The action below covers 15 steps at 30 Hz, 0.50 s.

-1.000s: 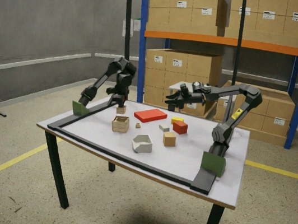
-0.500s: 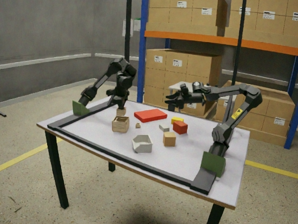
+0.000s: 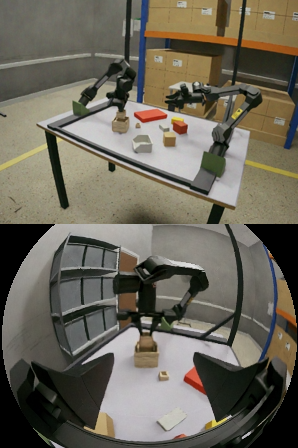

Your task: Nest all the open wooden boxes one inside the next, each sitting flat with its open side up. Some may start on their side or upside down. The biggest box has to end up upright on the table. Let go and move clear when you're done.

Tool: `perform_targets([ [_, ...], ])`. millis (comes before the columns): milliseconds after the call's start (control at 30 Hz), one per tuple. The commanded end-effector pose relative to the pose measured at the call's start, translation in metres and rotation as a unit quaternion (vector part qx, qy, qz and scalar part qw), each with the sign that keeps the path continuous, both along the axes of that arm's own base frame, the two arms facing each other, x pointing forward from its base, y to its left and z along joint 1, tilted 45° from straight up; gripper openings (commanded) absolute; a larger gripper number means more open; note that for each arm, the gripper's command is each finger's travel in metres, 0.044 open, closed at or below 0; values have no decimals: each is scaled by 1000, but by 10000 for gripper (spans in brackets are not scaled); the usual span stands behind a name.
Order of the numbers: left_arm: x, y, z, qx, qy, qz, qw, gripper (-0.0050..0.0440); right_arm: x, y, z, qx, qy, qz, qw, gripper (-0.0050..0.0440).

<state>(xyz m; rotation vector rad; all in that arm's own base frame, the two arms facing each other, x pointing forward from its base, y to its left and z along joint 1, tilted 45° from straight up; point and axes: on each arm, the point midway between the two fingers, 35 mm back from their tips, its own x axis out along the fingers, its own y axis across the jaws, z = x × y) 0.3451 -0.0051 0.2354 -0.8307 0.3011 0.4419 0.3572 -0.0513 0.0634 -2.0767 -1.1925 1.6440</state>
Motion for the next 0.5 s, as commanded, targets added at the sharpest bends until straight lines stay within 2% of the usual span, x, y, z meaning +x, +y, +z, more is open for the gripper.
perform_targets([
  [0, -1, 0, 6, -3, -10, 1, 1000, 400, 1, 5, 4, -3, -8, 0, 1000, 188],
  [467, -1, 0, 6, -3, -10, 1, 1000, 400, 1, 13, -5, -3, -8, 0, 1000, 188],
])
